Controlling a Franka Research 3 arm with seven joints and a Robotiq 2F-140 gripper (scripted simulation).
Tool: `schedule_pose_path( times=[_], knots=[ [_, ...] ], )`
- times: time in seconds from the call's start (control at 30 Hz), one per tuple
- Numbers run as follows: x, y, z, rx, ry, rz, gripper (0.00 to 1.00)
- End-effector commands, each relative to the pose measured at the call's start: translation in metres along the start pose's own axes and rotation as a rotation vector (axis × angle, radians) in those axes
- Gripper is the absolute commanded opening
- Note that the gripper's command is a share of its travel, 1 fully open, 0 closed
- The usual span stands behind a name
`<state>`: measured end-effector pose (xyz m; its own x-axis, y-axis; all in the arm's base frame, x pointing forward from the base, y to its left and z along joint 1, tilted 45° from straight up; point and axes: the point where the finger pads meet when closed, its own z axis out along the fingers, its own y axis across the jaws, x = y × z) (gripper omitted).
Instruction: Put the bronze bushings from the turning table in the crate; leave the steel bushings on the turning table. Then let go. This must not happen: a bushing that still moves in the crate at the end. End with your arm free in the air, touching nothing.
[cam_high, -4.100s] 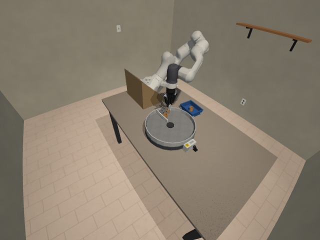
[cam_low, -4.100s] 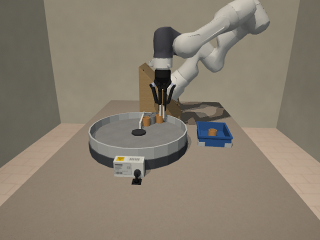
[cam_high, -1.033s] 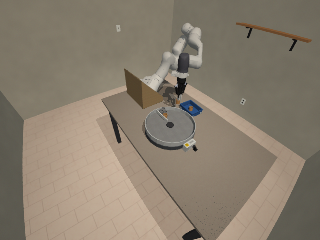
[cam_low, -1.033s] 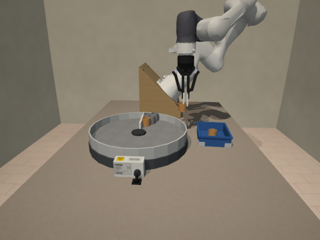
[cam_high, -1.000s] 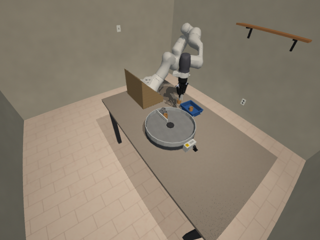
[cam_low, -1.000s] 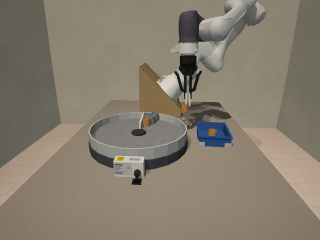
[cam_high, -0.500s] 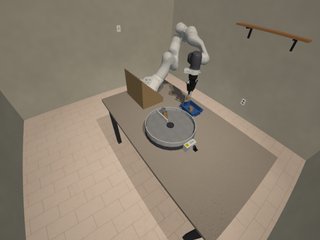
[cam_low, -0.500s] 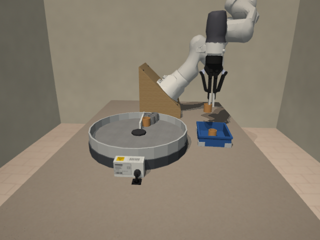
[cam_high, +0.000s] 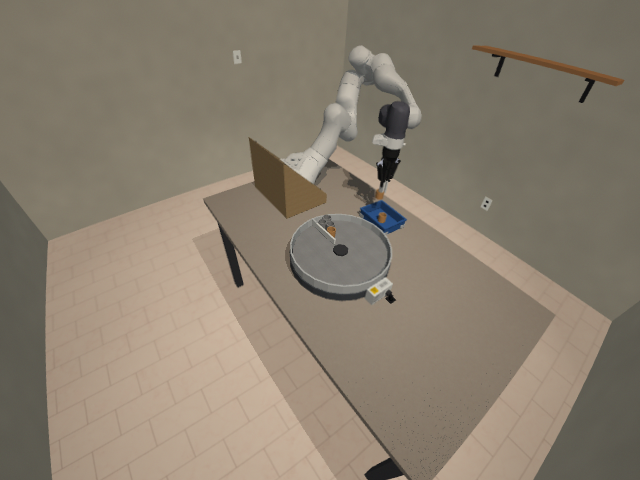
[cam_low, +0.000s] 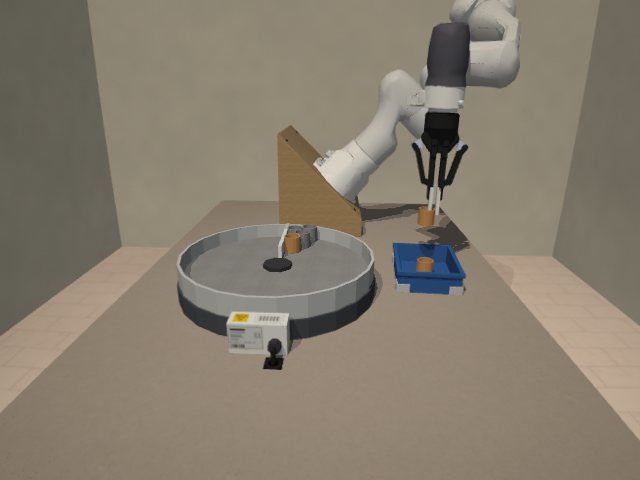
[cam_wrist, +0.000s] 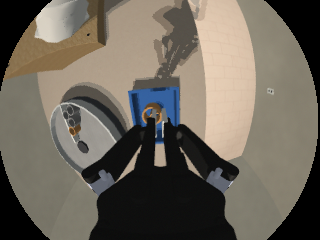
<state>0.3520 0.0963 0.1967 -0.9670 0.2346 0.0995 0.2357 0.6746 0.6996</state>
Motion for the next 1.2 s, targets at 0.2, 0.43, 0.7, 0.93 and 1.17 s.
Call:
schedule_pose_path(
  times=[0.2, 0.43, 0.7, 0.93, 1.17],
  knots=[
    [-0.001, 0.002, -0.002, -0.001, -0.003, 0.055, 0.00],
    [-0.001, 0.002, -0.002, -0.001, -0.003, 0.055, 0.00],
    [-0.001, 0.002, -0.002, -0.001, -0.003, 0.055, 0.00],
    [-0.001, 0.002, -0.001, -0.001, -0.003, 0.055, 0.00],
    [-0.001, 0.003, 0.027, -0.001, -0.003, 0.055, 0.00]
  ],
)
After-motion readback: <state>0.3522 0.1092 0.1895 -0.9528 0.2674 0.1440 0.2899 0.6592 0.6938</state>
